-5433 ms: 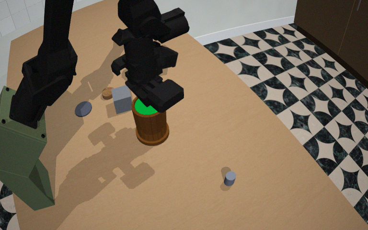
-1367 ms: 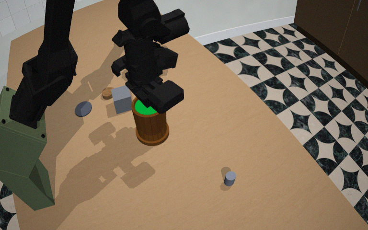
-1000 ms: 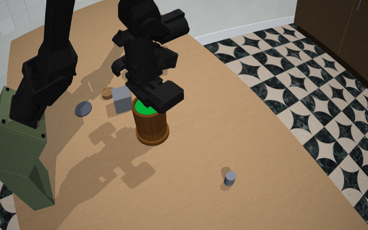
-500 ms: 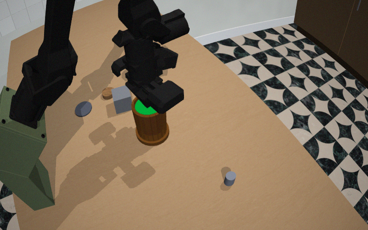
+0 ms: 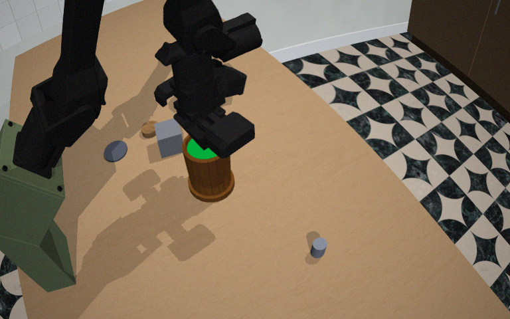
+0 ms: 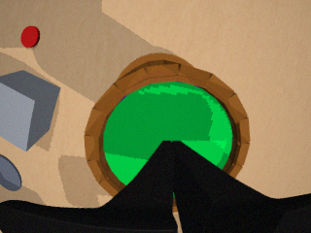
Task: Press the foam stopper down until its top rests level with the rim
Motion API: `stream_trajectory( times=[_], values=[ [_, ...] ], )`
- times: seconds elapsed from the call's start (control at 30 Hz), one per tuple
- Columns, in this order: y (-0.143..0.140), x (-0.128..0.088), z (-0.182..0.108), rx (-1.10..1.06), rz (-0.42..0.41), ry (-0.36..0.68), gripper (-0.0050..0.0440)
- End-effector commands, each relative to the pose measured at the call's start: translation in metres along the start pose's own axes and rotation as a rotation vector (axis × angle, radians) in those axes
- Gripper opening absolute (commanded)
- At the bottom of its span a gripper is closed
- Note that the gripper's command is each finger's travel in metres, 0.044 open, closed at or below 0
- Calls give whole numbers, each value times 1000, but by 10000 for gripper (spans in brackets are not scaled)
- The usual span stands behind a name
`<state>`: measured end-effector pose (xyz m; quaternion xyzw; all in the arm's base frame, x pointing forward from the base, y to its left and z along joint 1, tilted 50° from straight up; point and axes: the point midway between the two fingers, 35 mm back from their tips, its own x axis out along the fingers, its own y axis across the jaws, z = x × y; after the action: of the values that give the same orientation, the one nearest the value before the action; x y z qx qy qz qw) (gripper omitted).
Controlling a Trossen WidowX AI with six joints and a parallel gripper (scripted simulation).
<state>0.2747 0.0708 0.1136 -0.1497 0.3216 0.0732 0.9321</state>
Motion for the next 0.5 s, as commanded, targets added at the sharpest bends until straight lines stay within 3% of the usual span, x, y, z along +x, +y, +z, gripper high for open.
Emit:
stream_trajectory(
  times=[0.0,0.47],
  values=[
    [1,3,-7,-5,1,22,0],
    [1,5,-9,-5,1,21,0]
  ],
)
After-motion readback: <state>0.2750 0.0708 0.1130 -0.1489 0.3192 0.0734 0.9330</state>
